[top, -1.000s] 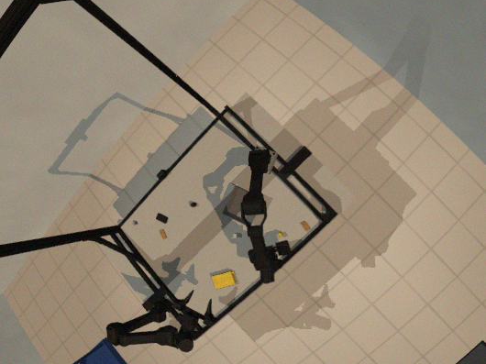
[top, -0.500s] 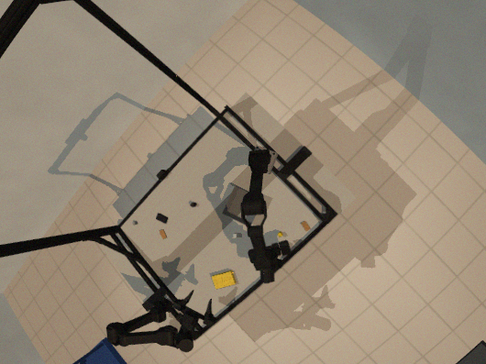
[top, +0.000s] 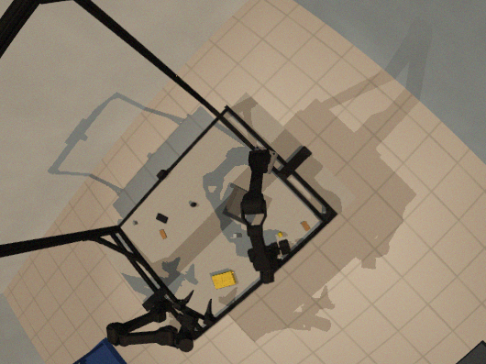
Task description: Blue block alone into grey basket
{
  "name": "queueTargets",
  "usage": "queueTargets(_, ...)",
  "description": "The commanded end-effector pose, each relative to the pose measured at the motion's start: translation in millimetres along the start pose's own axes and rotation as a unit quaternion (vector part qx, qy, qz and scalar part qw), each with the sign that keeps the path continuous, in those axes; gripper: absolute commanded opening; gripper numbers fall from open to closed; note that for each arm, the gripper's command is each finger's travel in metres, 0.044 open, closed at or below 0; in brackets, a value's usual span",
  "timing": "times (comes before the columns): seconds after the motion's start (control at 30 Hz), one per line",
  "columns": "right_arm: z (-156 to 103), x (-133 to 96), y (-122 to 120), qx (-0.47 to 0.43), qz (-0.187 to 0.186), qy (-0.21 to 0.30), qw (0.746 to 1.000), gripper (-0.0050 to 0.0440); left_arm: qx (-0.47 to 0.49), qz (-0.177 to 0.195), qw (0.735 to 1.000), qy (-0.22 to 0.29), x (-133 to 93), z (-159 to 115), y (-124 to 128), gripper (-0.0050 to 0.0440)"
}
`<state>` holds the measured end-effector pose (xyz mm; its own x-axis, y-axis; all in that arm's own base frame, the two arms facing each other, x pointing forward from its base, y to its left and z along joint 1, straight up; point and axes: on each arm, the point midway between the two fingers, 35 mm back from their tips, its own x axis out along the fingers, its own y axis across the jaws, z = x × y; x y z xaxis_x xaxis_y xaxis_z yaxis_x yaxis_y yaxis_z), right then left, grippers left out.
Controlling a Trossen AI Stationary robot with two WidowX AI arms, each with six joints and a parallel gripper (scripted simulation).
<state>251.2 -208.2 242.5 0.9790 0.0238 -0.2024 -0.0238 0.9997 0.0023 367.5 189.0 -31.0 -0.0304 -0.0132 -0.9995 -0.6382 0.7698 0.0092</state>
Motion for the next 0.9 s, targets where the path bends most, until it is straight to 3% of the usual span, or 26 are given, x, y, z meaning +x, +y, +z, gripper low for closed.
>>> queueTargets(0.0, 0, 0, 0, -0.001, 0.001, 0.0, 1.0, 0.04, -0.002, -0.005, 1.0, -0.016, -44, 6, -2, 0.0)
queueTargets(0.07, 0, 0, 0, -0.001, 0.001, 0.0, 1.0, 0.04, -0.002, -0.005, 1.0, -0.016, -63, 5, -1, 0.0)
queueTargets(0.2, 0, 0, 0, -0.001, 0.001, 0.0, 1.0, 0.04, -0.002, -0.005, 1.0, -0.016, -74, 3, -1, 0.0)
queueTargets(0.4, 0, 0, 0, -0.001, 0.001, 0.0, 1.0, 0.04, -0.002, -0.005, 1.0, -0.016, -76, 0, -3, 0.0)
queueTargets(0.87, 0, 0, 0, -0.001, 0.001, 0.0, 1.0, 0.04, -0.002, -0.005, 1.0, -0.016, -84, -50, -37, 0.0)
